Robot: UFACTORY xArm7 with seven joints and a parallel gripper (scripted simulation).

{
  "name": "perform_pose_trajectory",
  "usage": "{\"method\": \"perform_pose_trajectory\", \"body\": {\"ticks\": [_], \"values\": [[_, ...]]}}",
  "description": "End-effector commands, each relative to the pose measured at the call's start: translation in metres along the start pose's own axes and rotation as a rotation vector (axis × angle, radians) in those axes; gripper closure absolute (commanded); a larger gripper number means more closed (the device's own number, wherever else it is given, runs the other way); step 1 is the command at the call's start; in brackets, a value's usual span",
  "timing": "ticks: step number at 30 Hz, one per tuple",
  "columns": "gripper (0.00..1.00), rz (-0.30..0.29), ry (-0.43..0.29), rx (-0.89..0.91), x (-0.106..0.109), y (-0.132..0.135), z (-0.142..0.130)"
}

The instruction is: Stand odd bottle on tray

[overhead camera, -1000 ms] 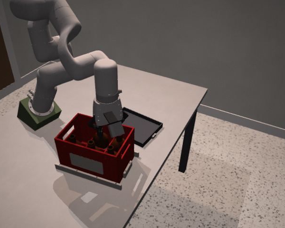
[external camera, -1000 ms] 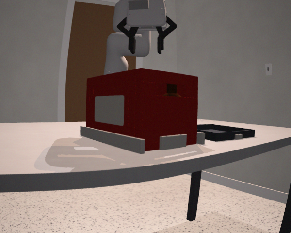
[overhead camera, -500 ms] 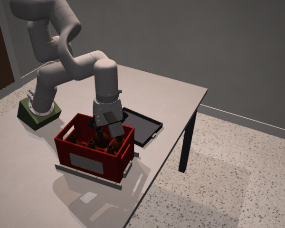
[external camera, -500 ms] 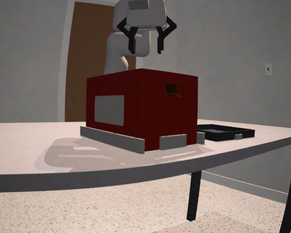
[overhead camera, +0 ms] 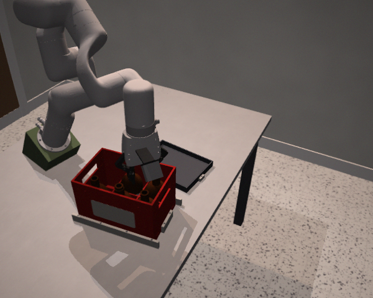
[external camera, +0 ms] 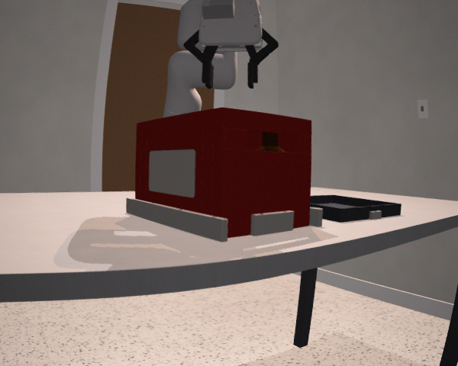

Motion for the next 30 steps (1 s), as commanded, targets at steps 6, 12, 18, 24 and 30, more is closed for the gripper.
{"method": "perform_pose_trajectory", "body": {"ticks": [6,12,18,24,30], "values": [[0.35,0.001,0.004,0.000,-0.010,0.000,0.001],[0.35,0.001,0.004,0.000,-0.015,0.000,0.001],[0.35,0.001,0.004,0.000,-0.023,-0.001,0.002],[0.35,0.001,0.004,0.000,-0.029,-0.001,0.002],[0.35,0.001,0.004,0.000,-0.032,-0.001,0.002]]}}
Point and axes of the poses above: the point where the finger pads meet when closed, its own x axis back along the fingers, its own y axis across the jaws, z = x × y, the point moved 3 cm from there along x, back along the fingers, and after that the axes turned 10 degrees about x, right-handed, at the moved point
